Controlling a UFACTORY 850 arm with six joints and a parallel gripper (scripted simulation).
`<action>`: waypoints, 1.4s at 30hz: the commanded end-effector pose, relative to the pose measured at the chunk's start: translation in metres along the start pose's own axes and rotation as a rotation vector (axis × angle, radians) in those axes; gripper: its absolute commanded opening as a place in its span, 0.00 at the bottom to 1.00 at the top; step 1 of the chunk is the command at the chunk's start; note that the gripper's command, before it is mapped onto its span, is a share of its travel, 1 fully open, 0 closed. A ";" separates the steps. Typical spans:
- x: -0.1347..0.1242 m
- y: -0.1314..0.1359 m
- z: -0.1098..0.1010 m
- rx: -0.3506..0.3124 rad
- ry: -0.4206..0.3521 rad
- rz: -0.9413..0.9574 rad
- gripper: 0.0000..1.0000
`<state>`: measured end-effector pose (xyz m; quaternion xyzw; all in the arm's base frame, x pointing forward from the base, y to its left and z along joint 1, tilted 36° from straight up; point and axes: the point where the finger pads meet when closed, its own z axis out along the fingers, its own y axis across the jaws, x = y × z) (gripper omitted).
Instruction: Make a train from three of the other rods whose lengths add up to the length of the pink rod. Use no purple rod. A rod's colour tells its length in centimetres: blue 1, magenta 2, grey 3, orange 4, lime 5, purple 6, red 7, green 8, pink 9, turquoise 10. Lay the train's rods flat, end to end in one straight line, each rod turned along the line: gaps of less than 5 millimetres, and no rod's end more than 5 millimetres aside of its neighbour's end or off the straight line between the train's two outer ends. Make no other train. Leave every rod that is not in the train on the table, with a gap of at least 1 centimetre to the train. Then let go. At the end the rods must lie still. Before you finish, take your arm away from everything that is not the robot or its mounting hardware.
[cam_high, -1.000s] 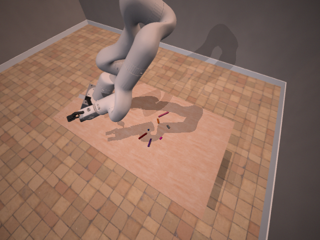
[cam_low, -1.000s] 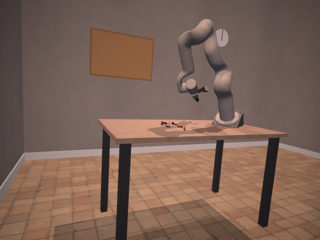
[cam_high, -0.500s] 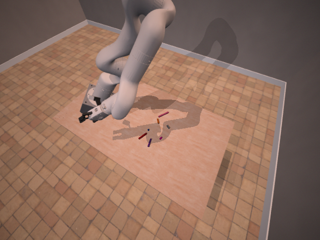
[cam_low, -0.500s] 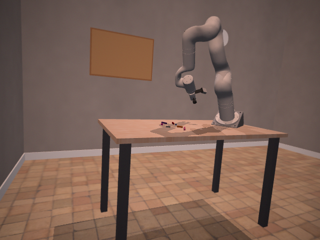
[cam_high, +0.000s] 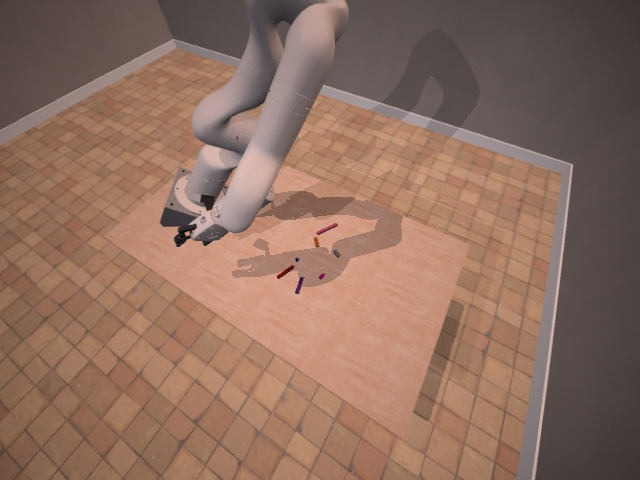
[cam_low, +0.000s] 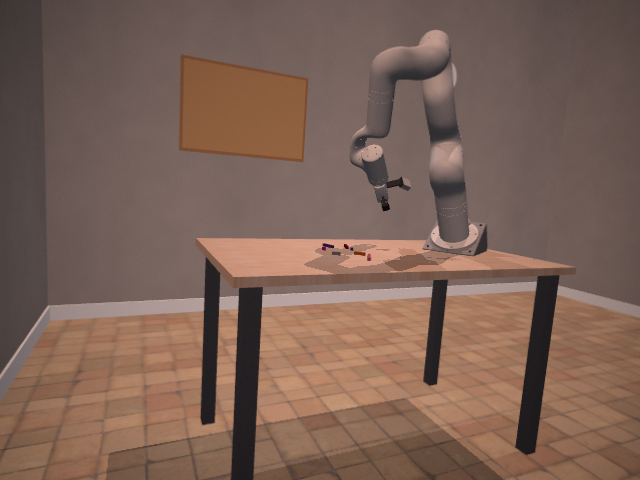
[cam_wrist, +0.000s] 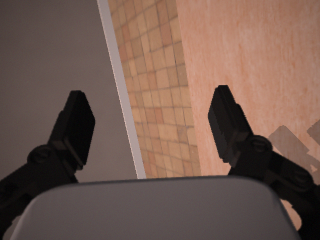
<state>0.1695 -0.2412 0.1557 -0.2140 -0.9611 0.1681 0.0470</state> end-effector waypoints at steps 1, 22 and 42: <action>-0.003 0.008 -0.006 -0.045 0.007 0.010 1.00; -0.024 0.055 -0.038 -0.240 -0.038 0.076 1.00; -0.046 0.103 -0.070 -0.435 -0.086 0.142 1.00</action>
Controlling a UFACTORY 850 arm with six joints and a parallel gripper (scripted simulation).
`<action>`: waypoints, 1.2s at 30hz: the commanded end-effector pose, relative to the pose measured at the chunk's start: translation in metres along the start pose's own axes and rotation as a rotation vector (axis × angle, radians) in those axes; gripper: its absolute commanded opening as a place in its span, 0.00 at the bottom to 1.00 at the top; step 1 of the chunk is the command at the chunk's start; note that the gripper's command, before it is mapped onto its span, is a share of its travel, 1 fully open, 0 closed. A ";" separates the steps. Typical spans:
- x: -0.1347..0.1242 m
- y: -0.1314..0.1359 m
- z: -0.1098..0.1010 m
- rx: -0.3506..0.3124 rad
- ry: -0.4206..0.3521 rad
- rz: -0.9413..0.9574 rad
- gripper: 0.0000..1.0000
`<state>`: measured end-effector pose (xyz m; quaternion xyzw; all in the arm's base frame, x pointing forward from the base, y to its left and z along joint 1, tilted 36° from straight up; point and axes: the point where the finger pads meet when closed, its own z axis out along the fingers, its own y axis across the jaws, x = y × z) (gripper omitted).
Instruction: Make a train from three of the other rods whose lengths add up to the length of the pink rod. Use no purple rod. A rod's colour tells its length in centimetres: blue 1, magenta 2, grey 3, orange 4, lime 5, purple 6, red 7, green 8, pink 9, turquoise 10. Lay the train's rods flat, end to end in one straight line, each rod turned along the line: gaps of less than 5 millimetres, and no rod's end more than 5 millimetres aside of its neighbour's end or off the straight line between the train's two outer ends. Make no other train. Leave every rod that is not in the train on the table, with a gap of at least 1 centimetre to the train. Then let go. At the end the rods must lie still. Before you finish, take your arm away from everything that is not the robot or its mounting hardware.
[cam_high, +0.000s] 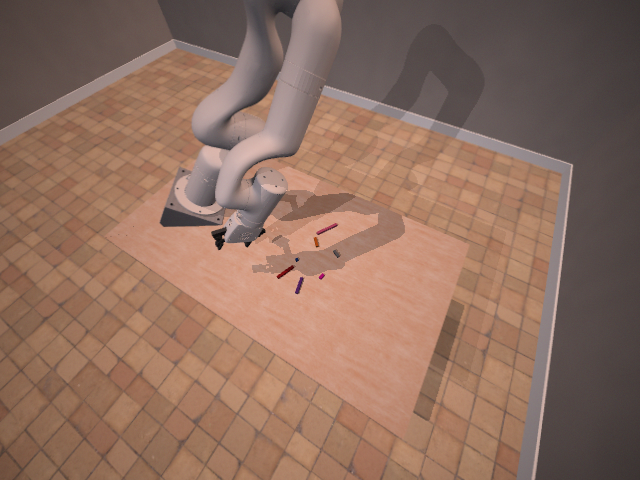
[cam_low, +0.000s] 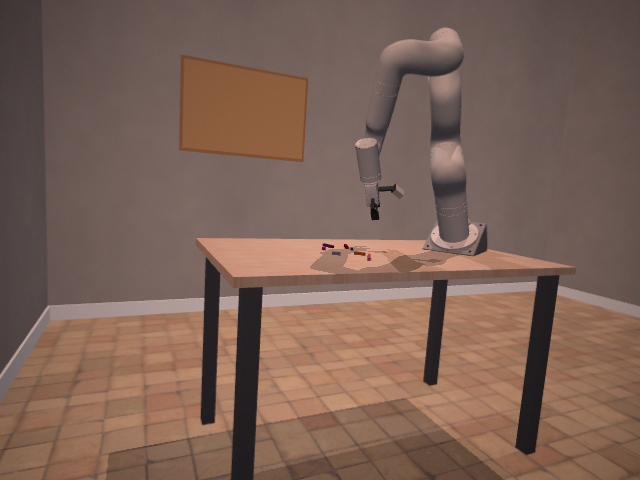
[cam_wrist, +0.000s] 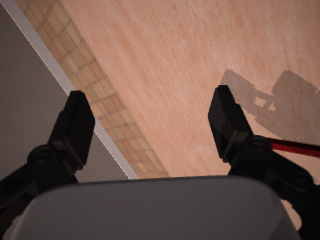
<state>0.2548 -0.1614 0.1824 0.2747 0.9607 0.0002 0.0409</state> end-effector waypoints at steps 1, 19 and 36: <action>-0.003 0.013 -0.002 -0.066 -0.006 0.011 1.00; -0.017 0.067 -0.012 -0.257 -0.044 0.075 1.00; -0.033 0.119 -0.023 -0.439 -0.089 0.137 1.00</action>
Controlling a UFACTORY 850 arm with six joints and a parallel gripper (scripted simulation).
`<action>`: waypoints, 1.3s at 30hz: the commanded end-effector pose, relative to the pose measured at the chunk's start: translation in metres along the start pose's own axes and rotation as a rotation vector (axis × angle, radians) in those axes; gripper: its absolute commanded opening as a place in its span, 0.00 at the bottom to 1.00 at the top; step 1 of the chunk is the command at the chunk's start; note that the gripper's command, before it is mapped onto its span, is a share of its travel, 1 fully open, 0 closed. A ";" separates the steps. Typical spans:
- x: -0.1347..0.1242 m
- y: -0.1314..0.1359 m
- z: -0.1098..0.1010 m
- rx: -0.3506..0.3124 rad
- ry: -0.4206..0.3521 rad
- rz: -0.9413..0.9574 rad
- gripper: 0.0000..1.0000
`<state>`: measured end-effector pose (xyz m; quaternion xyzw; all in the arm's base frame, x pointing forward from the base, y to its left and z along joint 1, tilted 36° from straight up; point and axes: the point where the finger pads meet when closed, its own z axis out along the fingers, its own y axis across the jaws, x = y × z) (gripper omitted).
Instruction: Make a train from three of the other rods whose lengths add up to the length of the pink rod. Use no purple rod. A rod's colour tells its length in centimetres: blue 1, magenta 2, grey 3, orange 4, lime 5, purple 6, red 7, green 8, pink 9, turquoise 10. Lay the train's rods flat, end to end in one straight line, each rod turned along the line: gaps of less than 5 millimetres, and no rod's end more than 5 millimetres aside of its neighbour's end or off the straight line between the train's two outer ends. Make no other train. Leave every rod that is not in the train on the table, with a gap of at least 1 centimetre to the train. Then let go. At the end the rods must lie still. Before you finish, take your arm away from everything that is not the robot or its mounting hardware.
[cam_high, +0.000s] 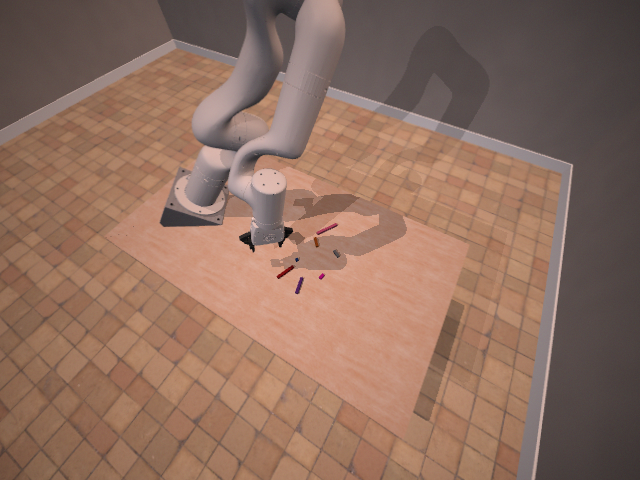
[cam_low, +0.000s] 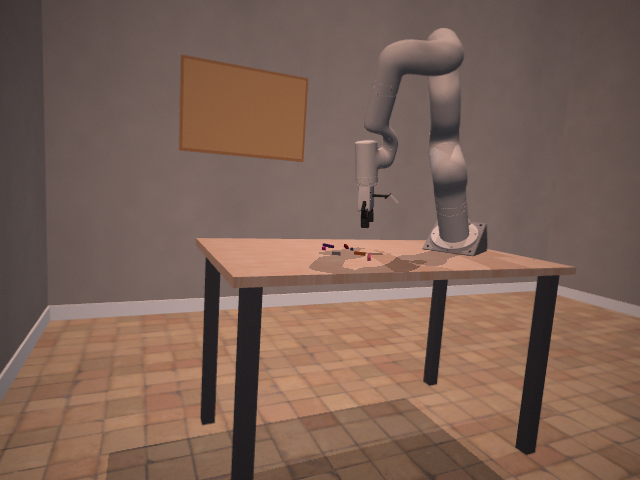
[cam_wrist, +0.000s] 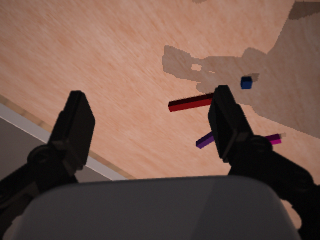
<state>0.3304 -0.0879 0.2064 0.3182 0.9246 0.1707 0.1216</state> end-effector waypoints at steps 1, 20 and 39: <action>-0.004 0.017 0.003 -0.069 -0.023 0.016 1.00; -0.010 0.055 0.011 -0.198 -0.052 0.059 1.00; -0.010 0.055 0.011 -0.198 -0.052 0.059 1.00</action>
